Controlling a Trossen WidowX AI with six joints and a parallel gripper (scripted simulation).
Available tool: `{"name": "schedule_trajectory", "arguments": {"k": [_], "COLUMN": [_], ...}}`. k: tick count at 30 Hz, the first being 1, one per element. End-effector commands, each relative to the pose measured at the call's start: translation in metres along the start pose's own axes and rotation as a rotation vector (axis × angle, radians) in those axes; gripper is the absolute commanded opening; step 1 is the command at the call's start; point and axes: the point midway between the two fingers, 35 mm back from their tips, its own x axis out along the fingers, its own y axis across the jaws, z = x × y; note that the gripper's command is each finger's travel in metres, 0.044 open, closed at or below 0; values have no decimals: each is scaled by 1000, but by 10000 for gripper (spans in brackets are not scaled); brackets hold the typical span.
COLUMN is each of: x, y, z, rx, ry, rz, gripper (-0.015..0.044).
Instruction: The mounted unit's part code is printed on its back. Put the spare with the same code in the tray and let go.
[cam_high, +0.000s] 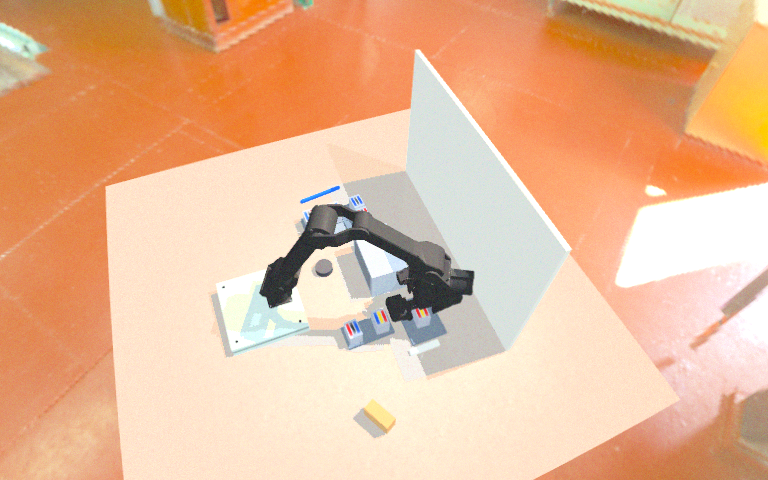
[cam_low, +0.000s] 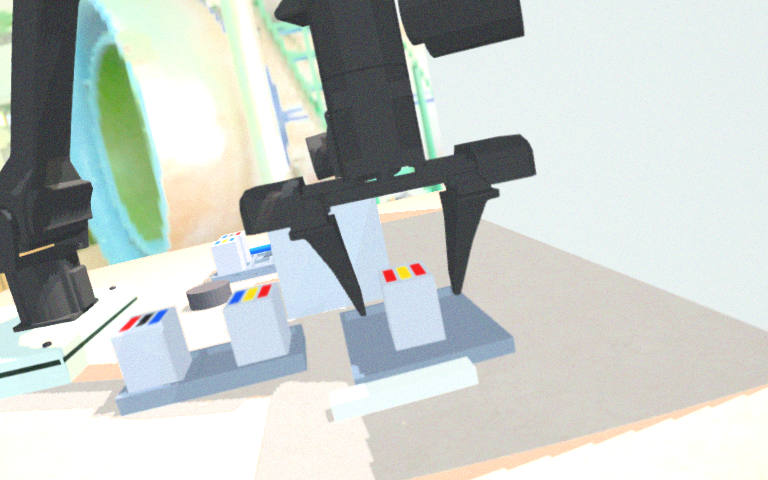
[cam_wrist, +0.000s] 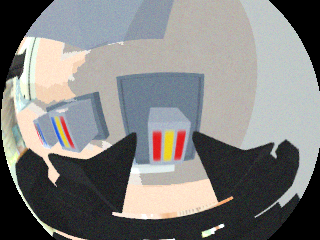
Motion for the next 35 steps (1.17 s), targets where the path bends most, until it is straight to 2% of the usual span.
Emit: {"name": "schedule_trajectory", "arguments": {"k": [1,3,11,35], "x": [0,-3,-105,-107], "y": [0,-1,0,-3], "z": [0,0,0,-2], "rx": [0,0,-4,-5], "ry": [0,0,-4,12], "rz": [-1,-1,-4,-27], "gripper": [394,440,440,440]}}
